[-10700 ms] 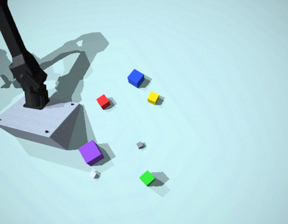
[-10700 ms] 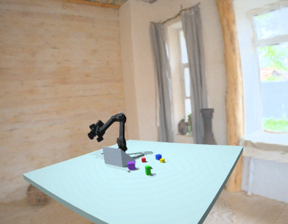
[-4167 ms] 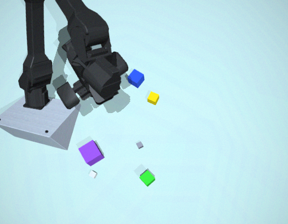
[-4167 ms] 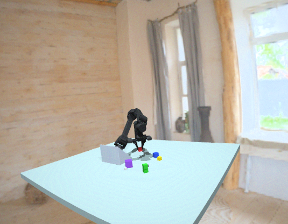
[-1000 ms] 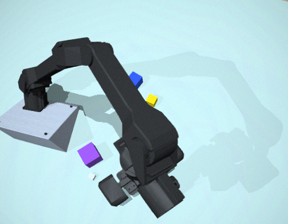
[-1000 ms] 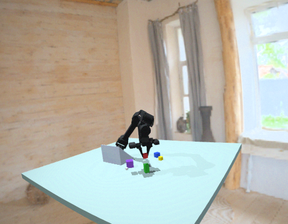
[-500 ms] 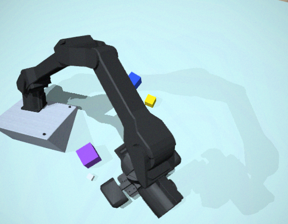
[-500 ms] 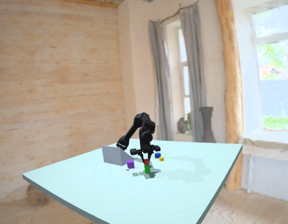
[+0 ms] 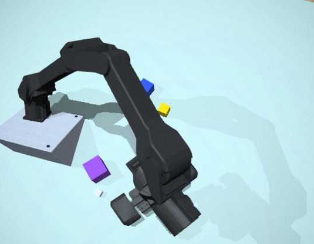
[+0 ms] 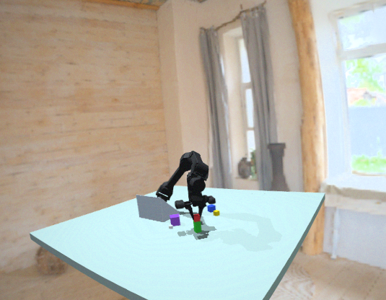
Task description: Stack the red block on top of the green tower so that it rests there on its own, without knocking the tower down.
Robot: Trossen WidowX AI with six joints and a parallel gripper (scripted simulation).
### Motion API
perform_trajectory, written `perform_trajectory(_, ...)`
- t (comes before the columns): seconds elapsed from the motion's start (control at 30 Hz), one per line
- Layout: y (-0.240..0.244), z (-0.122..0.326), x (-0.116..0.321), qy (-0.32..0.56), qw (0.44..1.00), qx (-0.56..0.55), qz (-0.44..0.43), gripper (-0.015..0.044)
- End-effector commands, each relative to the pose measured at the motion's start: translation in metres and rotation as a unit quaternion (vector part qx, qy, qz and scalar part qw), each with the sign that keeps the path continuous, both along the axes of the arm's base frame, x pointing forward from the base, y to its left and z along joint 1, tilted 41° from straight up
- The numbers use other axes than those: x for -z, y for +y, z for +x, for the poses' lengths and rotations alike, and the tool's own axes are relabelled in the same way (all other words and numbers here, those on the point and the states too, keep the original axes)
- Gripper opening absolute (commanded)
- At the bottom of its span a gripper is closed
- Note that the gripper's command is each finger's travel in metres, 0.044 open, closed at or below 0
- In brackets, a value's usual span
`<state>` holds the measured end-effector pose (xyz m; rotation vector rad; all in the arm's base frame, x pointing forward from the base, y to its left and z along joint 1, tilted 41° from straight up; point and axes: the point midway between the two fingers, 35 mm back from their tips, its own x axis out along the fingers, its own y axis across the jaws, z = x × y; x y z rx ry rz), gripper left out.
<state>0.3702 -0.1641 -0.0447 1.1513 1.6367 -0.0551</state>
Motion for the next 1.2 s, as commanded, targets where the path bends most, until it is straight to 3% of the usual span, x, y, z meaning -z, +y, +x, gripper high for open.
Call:
perform_trajectory(0.0, 0.0000, 0.0000, 0.0000, 0.000, 1.000, 0.000, 0.000, 0.0026)
perform_trajectory(0.53, 0.0000, 0.0000, 0.0000, 0.000, 1.000, 0.000, 0.000, 0.0440)
perform_trajectory(1.17, 0.0000, 0.0000, 0.0000, 0.000, 1.000, 0.000, 0.000, 0.0440)
